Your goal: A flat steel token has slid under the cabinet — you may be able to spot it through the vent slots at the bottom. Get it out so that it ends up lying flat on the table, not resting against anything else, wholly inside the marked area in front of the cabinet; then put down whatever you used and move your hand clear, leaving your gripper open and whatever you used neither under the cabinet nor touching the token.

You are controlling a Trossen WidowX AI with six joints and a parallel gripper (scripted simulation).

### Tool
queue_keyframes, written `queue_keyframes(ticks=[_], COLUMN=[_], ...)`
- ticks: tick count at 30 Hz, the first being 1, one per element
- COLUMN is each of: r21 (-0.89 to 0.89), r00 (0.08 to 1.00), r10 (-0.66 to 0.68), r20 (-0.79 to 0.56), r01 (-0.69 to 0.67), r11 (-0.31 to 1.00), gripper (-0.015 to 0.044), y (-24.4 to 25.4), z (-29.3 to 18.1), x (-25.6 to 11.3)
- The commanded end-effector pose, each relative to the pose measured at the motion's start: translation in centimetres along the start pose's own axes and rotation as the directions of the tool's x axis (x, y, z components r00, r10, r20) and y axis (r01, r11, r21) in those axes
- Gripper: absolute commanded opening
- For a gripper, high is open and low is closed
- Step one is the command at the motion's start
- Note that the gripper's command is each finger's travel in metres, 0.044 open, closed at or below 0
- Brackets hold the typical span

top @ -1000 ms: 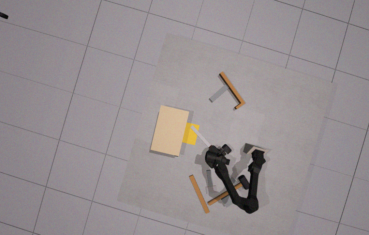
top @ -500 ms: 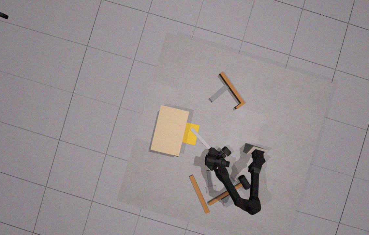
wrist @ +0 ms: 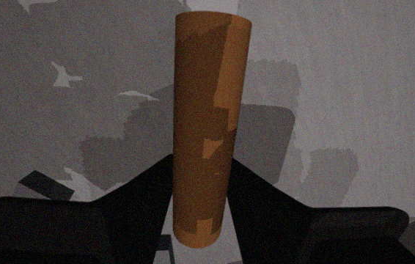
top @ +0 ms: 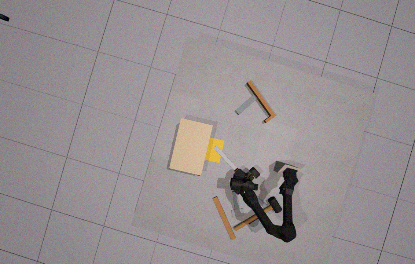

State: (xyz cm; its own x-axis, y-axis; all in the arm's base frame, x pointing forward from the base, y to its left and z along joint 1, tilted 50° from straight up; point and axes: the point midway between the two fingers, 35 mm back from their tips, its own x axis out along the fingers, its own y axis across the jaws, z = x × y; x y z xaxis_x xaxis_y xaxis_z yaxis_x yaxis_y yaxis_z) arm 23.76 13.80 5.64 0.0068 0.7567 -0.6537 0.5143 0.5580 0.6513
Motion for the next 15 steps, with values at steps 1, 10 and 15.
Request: queue_keyframes(ticks=[1, 10, 15], r21=[-0.01, -0.01, -0.01], r00=[1.0, 1.0, 1.0], r10=[0.011, 0.011, 0.011], r20=[0.004, 0.004, 0.004], r01=[-0.011, -0.011, -0.011], r11=[1.0, 1.0, 1.0], gripper=[0.0, 0.0, 0.0], y=[0.8, 1.6, 2.1], z=[-0.4, -1.2, -1.7], x=[-0.2, -0.3, -0.3])
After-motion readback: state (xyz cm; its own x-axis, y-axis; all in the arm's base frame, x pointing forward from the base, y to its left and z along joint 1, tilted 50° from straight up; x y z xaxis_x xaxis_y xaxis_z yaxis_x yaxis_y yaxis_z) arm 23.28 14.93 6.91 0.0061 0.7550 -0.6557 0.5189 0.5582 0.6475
